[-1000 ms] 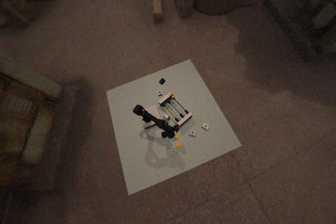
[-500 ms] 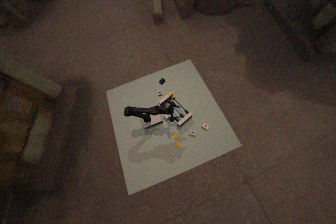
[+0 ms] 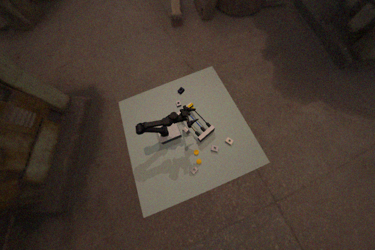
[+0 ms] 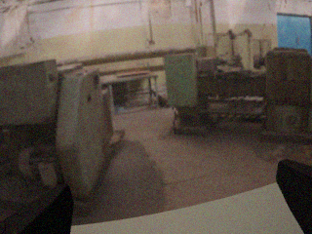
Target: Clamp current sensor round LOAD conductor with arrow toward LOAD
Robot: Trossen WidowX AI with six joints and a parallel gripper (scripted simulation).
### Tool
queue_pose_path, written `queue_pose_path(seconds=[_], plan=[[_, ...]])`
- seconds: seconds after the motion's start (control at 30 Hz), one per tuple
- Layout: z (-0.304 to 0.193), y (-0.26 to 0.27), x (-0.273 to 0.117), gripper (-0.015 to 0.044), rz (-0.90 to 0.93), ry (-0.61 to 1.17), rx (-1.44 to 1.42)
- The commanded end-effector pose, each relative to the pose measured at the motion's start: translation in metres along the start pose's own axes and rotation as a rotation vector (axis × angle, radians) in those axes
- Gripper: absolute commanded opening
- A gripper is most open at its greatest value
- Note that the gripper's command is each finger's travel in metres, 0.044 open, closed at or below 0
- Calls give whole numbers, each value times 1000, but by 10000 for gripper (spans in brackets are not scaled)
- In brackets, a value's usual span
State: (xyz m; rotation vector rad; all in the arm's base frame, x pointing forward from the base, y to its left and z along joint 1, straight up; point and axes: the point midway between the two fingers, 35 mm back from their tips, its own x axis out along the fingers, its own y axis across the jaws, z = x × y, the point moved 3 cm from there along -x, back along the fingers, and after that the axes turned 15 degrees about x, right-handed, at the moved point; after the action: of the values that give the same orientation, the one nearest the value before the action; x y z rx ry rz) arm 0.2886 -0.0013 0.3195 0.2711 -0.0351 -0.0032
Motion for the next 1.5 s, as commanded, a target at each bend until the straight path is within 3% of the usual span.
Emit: queue_pose_path(seconds=[0.0, 0.23, 0.57, 1.47], plan=[[-15, 13, 9, 440, 35, 101, -10], [-98, 77, 31, 440, 137, 634, -87], [-190, 147, -7, 440, 223, 1231, -335], [-191, 148, -9, 440, 223, 1243, -342]])
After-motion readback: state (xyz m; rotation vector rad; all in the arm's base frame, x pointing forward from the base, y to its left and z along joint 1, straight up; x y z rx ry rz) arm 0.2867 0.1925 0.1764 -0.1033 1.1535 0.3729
